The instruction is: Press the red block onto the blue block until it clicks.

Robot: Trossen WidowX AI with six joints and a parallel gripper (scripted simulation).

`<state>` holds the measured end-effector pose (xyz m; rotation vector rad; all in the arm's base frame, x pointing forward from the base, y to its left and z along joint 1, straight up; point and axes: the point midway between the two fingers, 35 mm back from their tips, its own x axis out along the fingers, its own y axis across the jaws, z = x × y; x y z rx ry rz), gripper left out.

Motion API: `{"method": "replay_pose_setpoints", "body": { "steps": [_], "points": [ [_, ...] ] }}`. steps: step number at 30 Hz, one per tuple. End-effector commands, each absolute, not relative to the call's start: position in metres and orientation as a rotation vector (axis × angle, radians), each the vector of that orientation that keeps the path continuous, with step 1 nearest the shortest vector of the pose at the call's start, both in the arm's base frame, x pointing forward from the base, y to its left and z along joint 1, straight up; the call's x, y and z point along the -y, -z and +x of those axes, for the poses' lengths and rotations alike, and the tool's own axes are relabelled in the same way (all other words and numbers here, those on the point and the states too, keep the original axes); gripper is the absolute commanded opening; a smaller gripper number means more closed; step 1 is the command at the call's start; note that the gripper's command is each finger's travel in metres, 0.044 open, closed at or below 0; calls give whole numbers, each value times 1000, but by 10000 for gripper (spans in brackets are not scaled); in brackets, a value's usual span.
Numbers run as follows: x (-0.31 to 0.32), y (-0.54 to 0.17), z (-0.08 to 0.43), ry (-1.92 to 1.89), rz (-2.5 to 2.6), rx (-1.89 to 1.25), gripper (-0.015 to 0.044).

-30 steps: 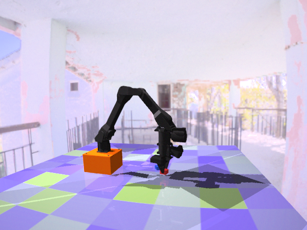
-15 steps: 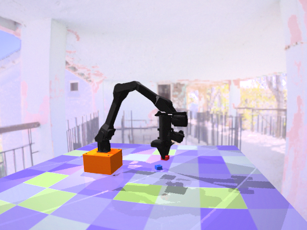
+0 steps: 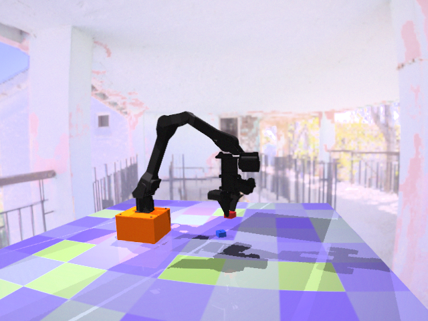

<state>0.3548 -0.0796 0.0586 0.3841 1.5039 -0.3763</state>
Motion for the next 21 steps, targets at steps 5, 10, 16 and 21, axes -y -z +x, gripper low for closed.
{"method": "replay_pose_setpoints", "body": {
  "steps": [5, 10, 16, 21],
  "points": [
    [50, -46, 347, 498, 512, -1474, 0],
    [30, -37, 339, 584, 604, -1452, 0],
    [9, -25, 328, 689, 714, -1421, 0],
    [-7, -15, 317, 775, 805, -1391, 0]
  ]
}}
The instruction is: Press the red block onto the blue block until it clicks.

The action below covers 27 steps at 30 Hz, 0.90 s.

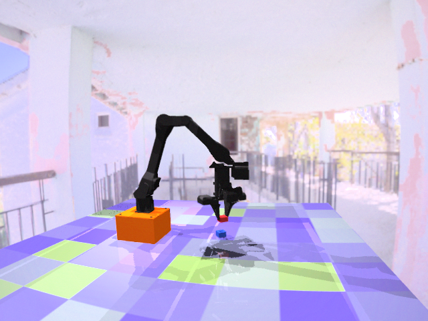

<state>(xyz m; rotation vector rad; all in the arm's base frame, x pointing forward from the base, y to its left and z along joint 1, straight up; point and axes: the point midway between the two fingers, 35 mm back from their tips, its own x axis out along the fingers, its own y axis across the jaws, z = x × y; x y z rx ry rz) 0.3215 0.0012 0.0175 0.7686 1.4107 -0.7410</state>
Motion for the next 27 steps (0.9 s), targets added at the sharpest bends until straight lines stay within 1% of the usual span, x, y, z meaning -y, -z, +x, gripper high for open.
{"method": "replay_pose_setpoints", "body": {
  "steps": [1, 6, 11, 27],
  "points": [
    [-11, -13, 316, 792, 823, -1385, 0],
    [-16, -10, 313, 817, 850, -1375, 0],
    [-16, 10, 314, 817, 850, -1375, 0],
    [-17, 26, 314, 817, 849, -1375, 0]
  ]
}}
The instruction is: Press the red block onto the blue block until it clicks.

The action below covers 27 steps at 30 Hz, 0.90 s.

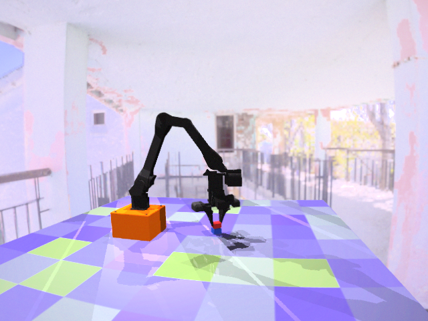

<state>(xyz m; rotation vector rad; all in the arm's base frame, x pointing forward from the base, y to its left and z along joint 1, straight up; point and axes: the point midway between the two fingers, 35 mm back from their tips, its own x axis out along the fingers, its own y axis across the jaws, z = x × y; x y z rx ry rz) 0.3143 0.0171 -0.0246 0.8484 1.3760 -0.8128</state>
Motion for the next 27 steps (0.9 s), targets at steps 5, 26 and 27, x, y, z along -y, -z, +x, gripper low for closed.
{"method": "replay_pose_setpoints", "body": {
  "steps": [5, 26, 27],
  "points": [
    [-17, 26, 314, 817, 849, -1375, 0],
    [-18, 31, 314, 814, 848, -1378, 0],
    [-18, 31, 314, 814, 848, -1378, 0]
  ]
}}
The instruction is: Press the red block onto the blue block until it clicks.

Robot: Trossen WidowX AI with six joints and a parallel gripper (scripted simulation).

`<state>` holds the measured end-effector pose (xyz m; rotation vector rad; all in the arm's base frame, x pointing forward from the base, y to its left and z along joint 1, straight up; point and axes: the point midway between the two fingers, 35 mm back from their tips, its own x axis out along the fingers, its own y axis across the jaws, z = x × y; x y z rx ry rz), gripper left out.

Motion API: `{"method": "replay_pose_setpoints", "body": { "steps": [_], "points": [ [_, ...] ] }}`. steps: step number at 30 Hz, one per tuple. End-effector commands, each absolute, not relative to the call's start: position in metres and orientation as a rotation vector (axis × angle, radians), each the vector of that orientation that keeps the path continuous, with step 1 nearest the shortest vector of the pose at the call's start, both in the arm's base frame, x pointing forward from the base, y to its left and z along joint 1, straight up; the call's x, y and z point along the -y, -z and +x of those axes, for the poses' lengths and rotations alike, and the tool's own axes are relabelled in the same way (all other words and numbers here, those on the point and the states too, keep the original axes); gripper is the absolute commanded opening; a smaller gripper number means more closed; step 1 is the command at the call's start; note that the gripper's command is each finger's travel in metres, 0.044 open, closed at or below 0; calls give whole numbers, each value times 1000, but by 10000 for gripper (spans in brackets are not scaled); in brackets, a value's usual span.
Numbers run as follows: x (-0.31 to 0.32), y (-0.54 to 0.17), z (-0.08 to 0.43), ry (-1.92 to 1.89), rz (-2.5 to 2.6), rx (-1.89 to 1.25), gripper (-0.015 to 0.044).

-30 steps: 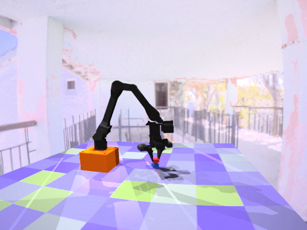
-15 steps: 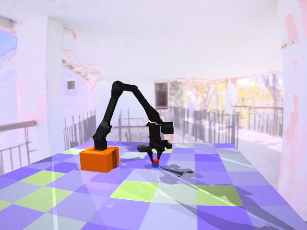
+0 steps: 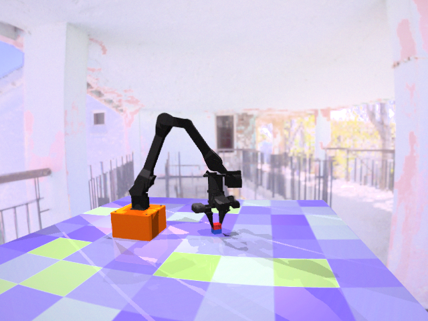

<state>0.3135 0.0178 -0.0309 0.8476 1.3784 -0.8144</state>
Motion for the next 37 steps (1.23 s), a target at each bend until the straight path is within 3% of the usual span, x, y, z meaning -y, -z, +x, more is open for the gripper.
{"method": "replay_pose_setpoints", "body": {
  "steps": [1, 9, 16, 23, 37],
  "points": [
    [-18, 31, 314, 814, 848, -1378, 26],
    [-18, 31, 314, 814, 848, -1378, 220],
    [-18, 28, 314, 814, 848, -1378, 220],
    [-18, -68, 311, 817, 850, -1375, 220],
    [-18, -71, 315, 817, 850, -1375, 220]
  ]
}}
